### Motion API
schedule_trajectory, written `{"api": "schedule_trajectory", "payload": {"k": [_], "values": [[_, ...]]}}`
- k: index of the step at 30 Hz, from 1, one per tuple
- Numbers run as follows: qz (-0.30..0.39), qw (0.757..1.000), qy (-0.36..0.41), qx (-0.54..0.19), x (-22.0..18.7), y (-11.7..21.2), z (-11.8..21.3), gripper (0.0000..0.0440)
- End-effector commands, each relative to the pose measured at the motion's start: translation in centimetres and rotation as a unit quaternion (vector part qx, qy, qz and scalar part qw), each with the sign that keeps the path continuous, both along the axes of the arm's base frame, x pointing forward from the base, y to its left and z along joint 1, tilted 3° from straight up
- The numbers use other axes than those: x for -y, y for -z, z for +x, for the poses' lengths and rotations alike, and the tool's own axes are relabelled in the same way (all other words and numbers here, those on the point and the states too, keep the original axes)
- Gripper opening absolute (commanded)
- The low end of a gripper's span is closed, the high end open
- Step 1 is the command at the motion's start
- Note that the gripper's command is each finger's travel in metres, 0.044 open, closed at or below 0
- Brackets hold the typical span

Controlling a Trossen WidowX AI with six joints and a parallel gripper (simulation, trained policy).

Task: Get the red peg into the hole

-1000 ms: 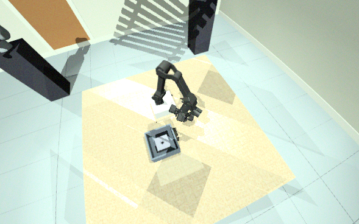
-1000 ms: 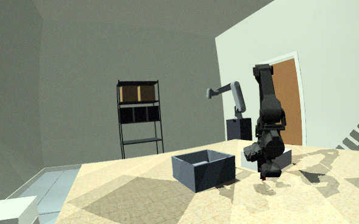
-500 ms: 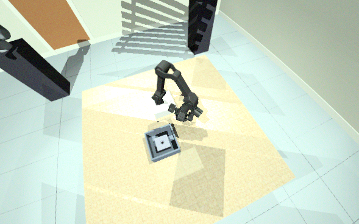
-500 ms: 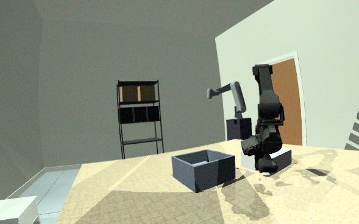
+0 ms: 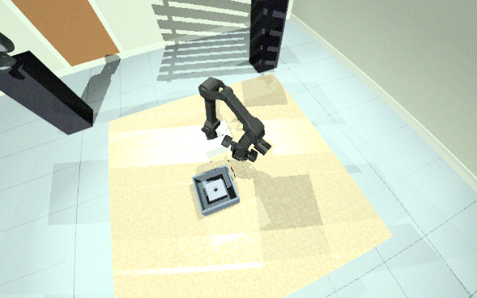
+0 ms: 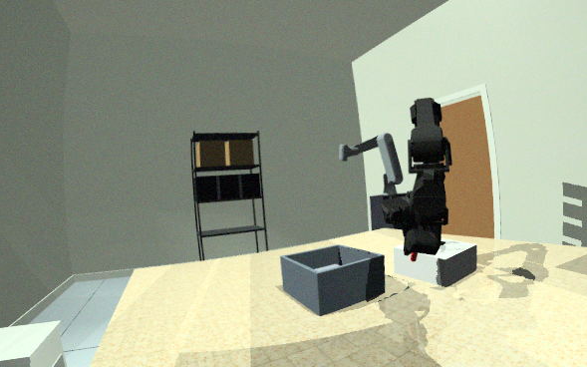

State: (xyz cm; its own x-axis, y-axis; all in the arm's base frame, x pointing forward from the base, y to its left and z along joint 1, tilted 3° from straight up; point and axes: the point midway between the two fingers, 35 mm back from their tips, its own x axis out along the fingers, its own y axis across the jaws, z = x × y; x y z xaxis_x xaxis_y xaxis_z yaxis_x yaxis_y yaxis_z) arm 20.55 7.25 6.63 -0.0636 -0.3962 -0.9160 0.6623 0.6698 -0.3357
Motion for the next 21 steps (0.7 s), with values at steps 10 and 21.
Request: {"api": "schedule_trajectory", "payload": {"k": [10, 21], "values": [[-0.008, 0.997, 0.056, 0.046, 3.2, -2.8, 3.4, 0.0], [-0.006, 0.992, 0.102, 0.071, 7.1, -3.5, 6.4, 0.0]]}}
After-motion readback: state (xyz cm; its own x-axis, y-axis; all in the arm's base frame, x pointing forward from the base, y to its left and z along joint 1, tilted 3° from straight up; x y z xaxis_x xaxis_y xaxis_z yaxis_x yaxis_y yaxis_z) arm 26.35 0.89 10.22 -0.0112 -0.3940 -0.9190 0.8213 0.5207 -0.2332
